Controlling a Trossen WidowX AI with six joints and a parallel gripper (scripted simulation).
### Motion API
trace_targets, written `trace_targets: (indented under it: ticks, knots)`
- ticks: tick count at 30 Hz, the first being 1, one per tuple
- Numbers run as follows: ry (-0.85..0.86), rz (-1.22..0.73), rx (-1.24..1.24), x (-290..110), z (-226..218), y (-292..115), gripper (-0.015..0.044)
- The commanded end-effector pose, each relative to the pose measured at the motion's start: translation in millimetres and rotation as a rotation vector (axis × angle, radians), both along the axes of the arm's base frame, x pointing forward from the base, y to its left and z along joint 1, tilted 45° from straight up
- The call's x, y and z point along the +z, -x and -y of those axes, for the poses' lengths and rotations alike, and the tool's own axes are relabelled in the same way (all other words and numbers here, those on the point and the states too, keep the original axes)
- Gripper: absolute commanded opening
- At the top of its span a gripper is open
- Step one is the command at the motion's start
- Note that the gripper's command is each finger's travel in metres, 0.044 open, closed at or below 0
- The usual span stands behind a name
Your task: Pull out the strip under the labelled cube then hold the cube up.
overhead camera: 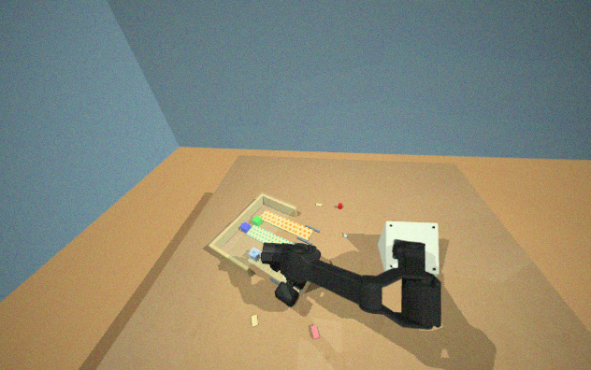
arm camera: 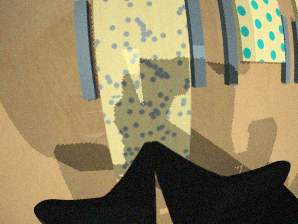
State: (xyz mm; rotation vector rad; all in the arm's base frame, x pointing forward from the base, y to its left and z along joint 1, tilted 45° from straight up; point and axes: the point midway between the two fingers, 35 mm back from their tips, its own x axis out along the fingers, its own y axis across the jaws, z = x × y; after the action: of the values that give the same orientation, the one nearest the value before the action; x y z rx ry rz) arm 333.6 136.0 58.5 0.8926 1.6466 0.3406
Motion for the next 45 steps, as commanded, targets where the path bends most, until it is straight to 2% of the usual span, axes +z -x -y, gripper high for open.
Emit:
trace_targets:
  ticks: [1,45]
  knots:
    - [-0.004,-0.026,0.017,-2,-8,14,0.0000]
    - [-0.005,-0.029,0.017,16,-21,71,0.0000]
